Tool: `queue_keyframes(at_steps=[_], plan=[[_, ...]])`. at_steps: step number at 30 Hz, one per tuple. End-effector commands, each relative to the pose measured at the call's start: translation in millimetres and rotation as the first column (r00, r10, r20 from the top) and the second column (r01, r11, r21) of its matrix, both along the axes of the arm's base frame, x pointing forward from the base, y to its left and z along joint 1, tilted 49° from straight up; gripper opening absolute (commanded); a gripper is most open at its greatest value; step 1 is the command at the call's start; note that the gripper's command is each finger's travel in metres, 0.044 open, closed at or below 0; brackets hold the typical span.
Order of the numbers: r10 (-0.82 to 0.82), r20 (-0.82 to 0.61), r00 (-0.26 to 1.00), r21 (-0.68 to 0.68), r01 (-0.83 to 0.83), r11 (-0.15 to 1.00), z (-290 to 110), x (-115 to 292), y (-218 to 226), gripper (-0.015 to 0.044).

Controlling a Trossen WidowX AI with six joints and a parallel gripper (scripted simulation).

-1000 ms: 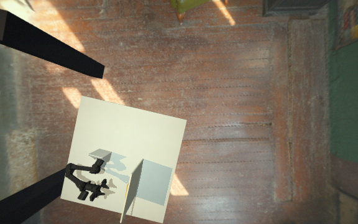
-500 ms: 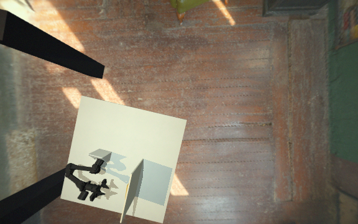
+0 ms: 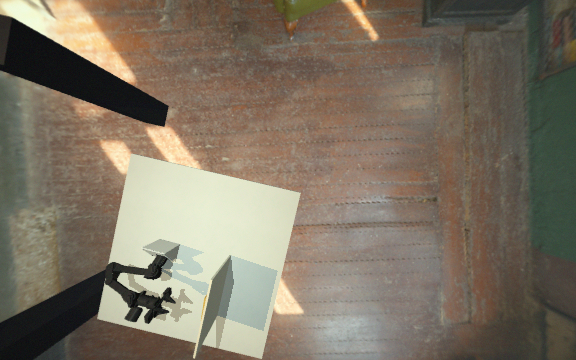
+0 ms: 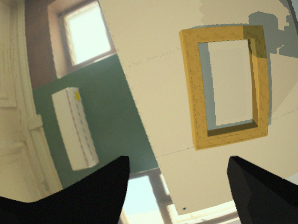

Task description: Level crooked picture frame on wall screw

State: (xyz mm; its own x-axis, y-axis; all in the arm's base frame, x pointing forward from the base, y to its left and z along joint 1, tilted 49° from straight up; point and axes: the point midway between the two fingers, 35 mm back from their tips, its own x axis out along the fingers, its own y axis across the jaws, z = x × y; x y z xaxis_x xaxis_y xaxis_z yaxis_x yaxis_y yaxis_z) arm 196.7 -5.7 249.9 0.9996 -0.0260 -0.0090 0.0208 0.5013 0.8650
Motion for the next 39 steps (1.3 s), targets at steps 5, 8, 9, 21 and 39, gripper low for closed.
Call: queue_keyframes(at_steps=[5,8,9,21,39], plan=[[-0.005,-0.002,1.0,0.006,0.005,1.0,-0.4,-0.1,-0.6,0.026],[-0.005,-0.002,1.0,0.006,0.005,1.0,-0.4,-0.1,-0.6,0.026],[-0.005,-0.002,1.0,0.006,0.005,1.0,-0.4,-0.1,-0.6,0.026],[-0.005,-0.002,1.0,0.006,0.005,1.0,-0.4,-0.1,-0.6,0.026],[-0.002,-0.001,1.0,-0.096,0.002,0.995,-16.8,44.8,-10.0,0.026]])
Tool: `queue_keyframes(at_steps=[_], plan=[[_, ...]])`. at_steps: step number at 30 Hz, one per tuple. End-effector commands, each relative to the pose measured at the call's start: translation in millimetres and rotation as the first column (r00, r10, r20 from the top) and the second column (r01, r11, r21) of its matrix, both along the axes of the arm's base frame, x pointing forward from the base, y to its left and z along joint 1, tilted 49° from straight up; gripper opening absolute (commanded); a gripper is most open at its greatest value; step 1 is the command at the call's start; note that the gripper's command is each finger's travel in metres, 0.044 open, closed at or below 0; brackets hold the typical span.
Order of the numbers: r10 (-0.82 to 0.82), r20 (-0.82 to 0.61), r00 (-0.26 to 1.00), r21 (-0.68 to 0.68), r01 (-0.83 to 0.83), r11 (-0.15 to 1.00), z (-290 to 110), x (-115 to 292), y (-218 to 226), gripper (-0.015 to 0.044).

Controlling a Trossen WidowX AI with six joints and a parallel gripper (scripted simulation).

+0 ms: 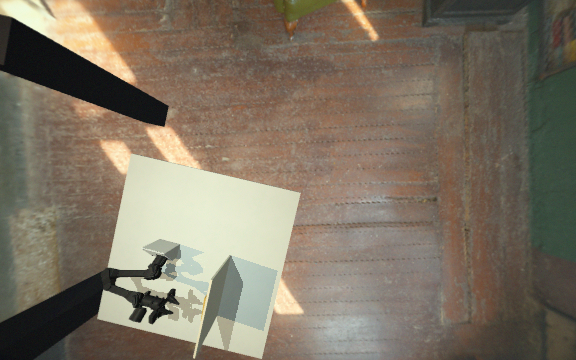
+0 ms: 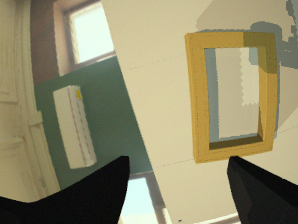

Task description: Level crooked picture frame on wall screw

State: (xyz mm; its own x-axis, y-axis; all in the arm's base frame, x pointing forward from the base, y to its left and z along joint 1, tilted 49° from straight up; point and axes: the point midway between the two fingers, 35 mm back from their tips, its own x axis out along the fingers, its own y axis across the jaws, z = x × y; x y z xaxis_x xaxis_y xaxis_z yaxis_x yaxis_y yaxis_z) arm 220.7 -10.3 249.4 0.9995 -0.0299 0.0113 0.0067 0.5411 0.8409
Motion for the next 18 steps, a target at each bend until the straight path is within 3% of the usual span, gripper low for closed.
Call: queue_keyframes(at_steps=[1,18], plan=[[0.0,-0.02,1.0,-0.067,-0.001,0.998,-20.8,27.3,-7.8,0.026],[-0.002,-0.021,1.0,-0.111,0.0,0.994,-28.6,39.4,-18.7,0.026]])
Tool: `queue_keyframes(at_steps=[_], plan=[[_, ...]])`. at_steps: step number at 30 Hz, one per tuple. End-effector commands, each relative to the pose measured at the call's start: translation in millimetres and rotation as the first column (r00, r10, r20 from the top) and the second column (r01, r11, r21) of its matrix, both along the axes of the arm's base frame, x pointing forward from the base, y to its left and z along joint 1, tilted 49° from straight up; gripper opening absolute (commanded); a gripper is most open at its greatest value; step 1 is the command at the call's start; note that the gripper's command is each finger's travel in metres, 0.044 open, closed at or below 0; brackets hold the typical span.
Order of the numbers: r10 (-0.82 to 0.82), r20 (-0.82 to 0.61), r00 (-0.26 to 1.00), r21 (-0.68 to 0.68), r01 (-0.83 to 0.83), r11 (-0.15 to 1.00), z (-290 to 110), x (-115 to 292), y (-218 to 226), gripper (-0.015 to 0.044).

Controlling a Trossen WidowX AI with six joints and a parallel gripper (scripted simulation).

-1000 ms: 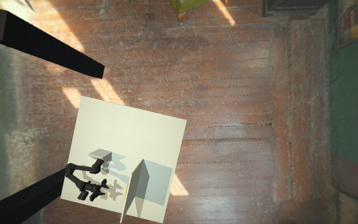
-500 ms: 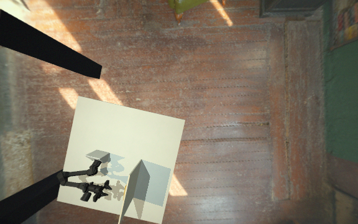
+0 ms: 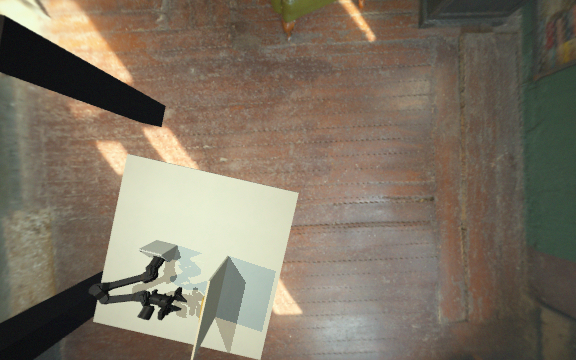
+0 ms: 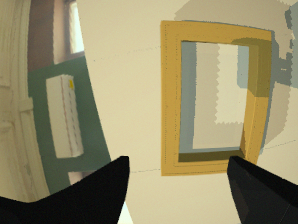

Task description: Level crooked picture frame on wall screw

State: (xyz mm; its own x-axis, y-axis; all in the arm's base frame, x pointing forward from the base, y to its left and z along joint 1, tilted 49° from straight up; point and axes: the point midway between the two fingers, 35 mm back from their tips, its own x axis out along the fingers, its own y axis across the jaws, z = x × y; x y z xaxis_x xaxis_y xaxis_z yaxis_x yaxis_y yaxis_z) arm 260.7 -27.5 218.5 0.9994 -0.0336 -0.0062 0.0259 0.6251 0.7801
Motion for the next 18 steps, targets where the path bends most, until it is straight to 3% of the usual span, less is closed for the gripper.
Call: queue_keyframes(at_steps=[1,9,18], plan=[[0.003,0.0,1.0,-0.007,-0.003,1.0,2.3,-0.5,-1.5,0.026],[0.003,0.0,1.0,-0.007,-0.003,1.0,4.9,8.9,-2.3,0.026],[0.003,0.003,1.0,-0.007,-0.003,1.0,4.8,68.7,-4.2,0.026]])
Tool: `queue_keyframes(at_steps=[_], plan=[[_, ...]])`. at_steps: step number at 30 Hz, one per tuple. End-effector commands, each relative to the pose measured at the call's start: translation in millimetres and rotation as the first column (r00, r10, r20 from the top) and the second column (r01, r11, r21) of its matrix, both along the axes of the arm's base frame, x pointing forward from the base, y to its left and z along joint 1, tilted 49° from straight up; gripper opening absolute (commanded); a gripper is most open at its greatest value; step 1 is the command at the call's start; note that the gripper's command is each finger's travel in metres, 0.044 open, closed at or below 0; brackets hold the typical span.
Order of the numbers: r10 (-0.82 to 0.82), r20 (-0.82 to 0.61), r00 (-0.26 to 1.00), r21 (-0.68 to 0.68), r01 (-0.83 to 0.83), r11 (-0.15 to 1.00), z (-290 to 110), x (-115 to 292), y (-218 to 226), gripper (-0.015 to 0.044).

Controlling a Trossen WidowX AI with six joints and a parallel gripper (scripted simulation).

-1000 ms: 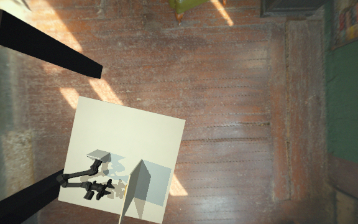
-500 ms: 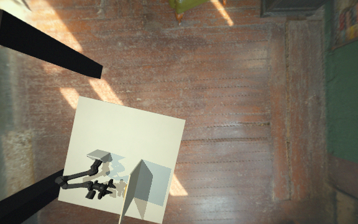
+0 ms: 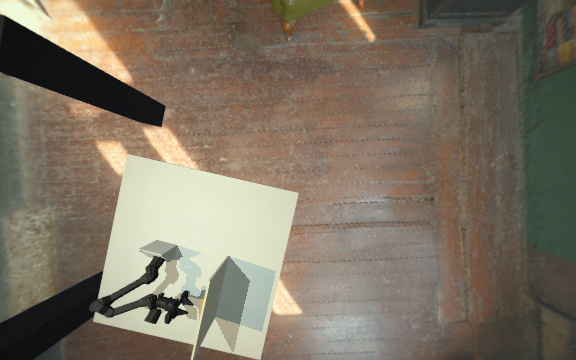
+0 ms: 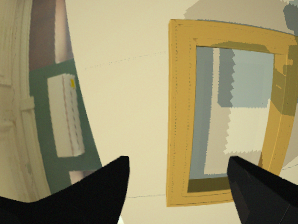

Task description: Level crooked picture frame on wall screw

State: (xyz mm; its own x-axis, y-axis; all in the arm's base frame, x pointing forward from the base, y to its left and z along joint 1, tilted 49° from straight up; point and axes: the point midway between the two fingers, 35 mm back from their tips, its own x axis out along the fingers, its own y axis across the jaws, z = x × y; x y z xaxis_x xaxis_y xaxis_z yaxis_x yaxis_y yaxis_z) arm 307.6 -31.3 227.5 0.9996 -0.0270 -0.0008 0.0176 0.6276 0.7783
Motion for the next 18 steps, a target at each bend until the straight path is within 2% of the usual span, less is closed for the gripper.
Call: queue_keyframes(at_steps=[1,18], plan=[[-0.004,-0.002,1.0,-0.004,0.004,1.0,-5.7,27.8,-0.4,0.026],[-0.004,-0.002,1.0,-0.004,0.004,1.0,-7.1,32.6,-0.2,0.026]])
